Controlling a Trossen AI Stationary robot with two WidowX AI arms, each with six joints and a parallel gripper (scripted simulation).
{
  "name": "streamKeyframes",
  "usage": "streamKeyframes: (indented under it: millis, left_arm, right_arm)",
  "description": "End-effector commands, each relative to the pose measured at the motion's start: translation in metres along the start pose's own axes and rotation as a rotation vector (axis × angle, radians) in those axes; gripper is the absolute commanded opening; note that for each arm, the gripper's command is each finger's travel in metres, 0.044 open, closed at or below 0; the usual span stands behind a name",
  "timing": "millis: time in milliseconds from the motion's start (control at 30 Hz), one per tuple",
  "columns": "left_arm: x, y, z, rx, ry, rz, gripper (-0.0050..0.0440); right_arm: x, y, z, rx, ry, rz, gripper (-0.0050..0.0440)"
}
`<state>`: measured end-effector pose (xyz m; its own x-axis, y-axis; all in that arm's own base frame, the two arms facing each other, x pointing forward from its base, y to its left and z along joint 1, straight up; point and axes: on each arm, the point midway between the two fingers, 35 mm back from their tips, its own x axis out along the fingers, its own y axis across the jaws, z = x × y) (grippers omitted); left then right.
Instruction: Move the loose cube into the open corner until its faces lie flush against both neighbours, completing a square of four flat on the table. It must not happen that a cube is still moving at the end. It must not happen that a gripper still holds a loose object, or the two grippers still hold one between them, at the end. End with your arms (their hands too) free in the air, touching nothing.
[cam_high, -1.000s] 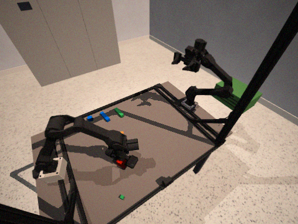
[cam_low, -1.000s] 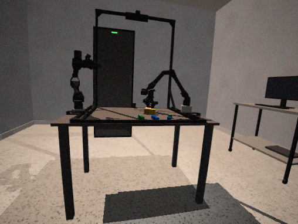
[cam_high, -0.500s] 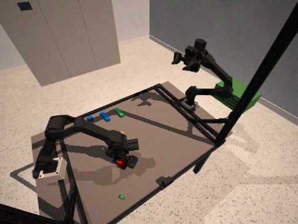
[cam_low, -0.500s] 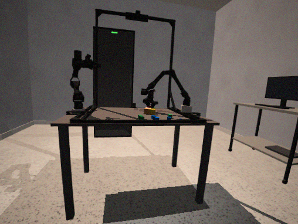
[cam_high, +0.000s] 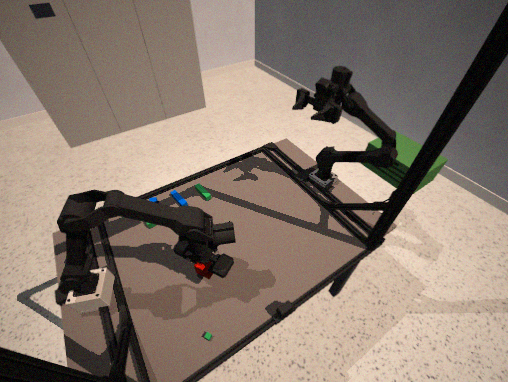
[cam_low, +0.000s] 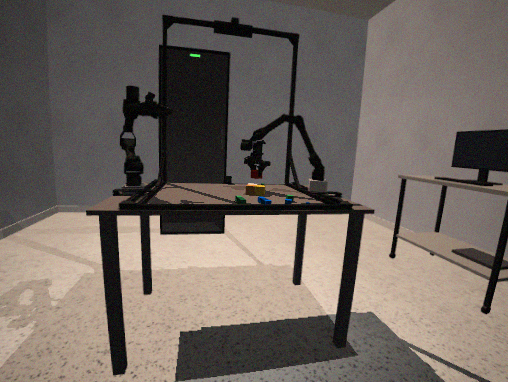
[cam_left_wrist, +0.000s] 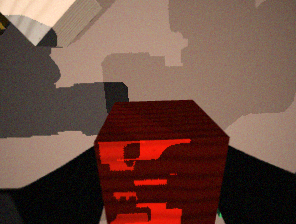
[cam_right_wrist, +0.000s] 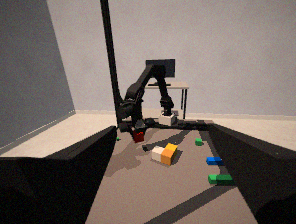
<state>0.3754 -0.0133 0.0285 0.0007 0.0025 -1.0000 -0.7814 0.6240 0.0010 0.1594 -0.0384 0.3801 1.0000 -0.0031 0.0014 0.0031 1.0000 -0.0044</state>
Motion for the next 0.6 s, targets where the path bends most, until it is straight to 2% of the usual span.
streamKeyframes:
  millis: [0,133,200,567]
  left_arm:
    - [-0.005,0.004,0.001,-0.023,0.002,-0.001,0.0]
    - [-0.006,0.029,0.011,-0.142,0.002,-0.001,0.0]
    - [-0.006,0.029,0.011,-0.142,0.002,-0.001,0.0]
    - [-0.007,0.101,0.025,-0.486,0.003,0.0,0.0]
  right_arm:
    - [0.0,0.001,0.0,0.005,0.0,0.003,0.04]
    - [0.0,0.001,0.0,0.005,0.0,0.003,0.04]
    - [0.0,0.001,0.0,0.005,0.0,0.003,0.04]
    - [0.0,0.001,0.0,0.005,0.0,0.003,0.04]
